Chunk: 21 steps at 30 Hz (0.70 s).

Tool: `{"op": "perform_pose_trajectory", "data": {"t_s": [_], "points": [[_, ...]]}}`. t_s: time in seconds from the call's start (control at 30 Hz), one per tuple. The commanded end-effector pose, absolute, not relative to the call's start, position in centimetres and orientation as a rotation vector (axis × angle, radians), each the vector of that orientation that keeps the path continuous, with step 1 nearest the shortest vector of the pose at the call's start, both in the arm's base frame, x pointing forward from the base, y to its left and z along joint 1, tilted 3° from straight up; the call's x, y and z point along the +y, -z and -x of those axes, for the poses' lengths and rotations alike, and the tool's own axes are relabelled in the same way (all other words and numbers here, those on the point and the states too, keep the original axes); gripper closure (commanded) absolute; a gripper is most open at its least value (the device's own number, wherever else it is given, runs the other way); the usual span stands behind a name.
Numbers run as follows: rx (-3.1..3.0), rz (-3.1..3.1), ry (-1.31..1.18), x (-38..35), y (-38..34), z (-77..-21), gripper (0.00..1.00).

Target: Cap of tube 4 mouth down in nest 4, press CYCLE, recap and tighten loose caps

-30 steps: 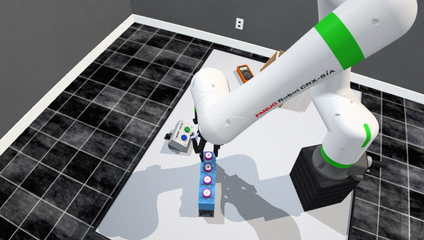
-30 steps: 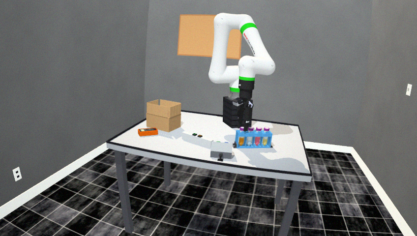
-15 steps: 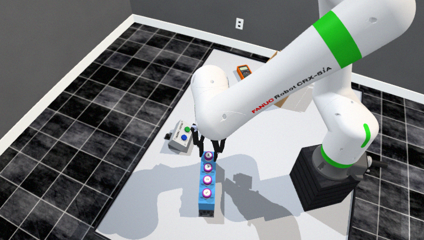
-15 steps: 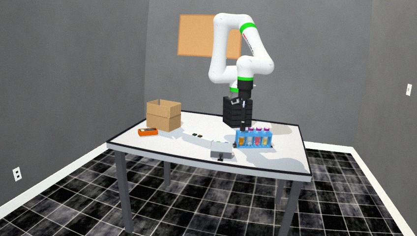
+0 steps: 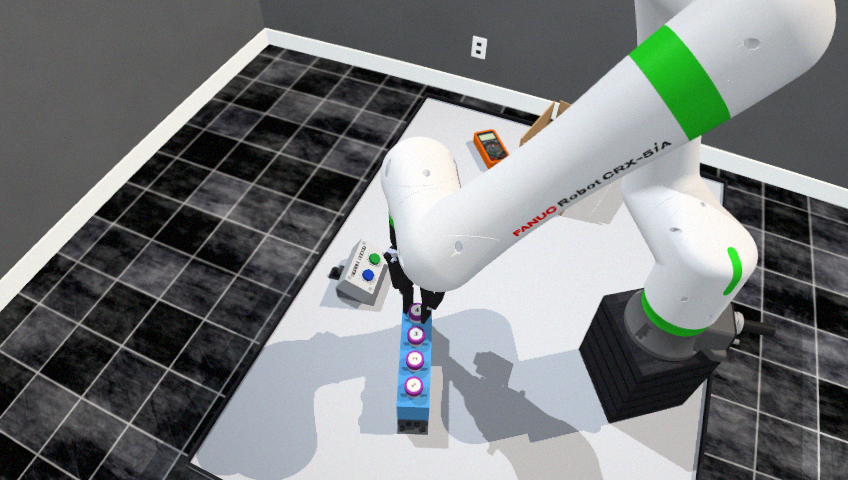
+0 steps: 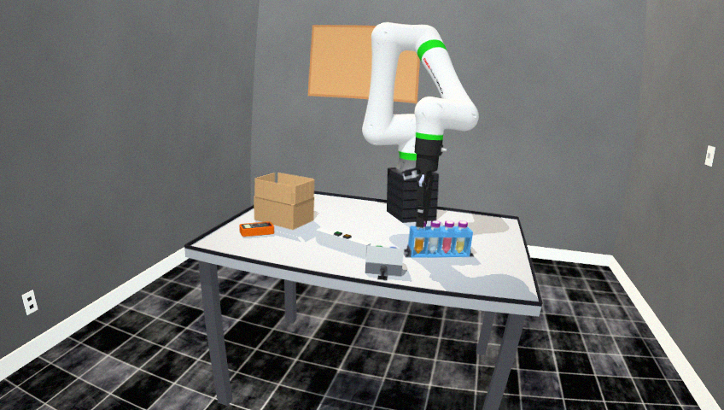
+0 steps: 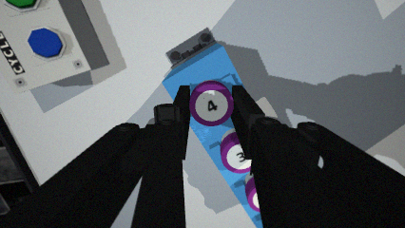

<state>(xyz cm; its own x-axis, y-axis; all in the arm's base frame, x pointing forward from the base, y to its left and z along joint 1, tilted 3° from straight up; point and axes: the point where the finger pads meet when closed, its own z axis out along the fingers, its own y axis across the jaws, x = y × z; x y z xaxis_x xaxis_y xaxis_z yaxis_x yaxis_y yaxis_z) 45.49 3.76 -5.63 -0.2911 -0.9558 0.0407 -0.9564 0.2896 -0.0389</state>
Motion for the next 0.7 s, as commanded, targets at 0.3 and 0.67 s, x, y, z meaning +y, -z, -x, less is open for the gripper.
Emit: {"op": "perform_pose_trajectory", "data": {"t_s": [0.3, 0.67], "points": [[-2.366, -2.046, -0.087, 3.78, 5.56, -45.55, 0.70], [-1.842, -2.513, -0.080, 3.78, 5.53, -45.55, 0.70]]}}
